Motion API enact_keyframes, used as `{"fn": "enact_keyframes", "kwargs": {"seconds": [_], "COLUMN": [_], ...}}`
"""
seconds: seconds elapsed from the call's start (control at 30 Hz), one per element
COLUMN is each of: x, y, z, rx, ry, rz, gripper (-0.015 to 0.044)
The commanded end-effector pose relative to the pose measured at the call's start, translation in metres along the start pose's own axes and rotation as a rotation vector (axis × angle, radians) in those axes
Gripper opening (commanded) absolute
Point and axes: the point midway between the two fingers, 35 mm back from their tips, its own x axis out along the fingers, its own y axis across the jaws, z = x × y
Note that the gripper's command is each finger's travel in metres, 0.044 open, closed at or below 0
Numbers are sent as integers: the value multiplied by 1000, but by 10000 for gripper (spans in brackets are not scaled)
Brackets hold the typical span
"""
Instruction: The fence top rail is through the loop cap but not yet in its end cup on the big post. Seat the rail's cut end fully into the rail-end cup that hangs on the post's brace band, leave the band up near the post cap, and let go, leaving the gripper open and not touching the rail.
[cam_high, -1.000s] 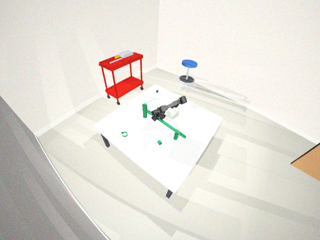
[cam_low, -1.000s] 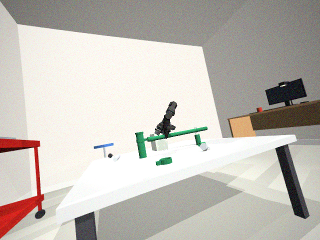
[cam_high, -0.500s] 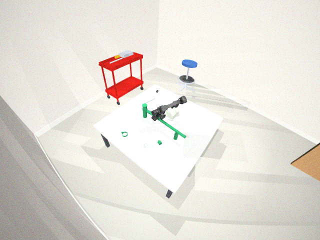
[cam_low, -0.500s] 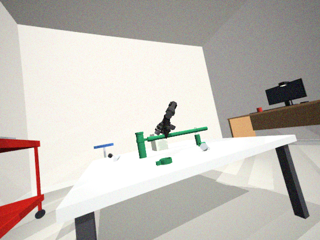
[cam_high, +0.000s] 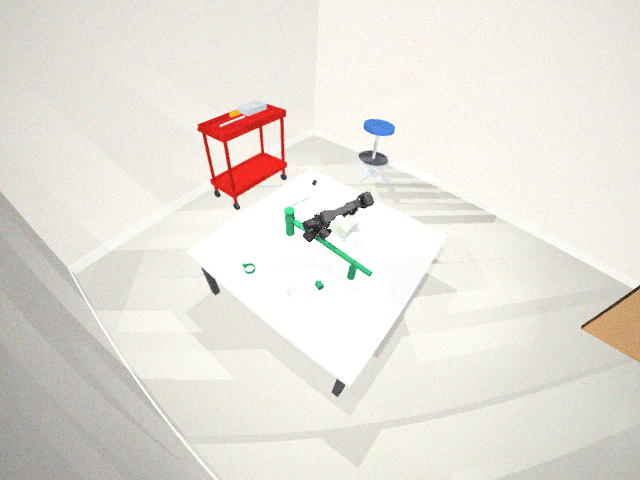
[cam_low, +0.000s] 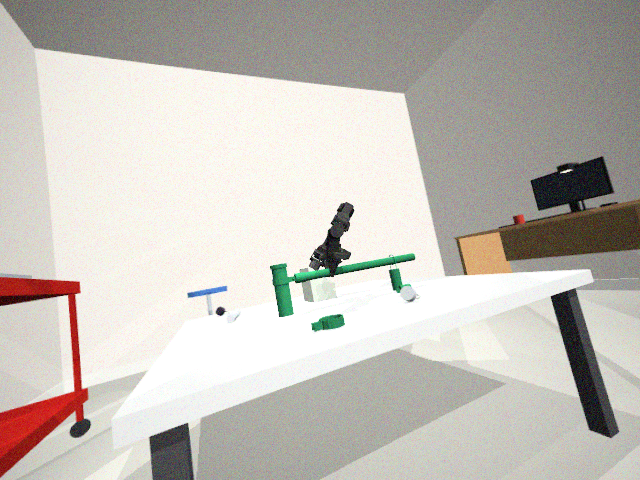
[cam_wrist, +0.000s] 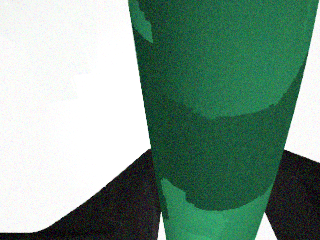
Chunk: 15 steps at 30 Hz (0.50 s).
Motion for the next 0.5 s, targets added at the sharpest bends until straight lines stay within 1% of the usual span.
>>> {"fn": "enact_keyframes", "kwargs": {"seconds": [0.0,0.47], "x": [0,0], "y": [0,0], "z": [-1,-8], "rx": [0,0], "ry": [0,1], "rz": [-1,-1], "gripper": [0,0]}}
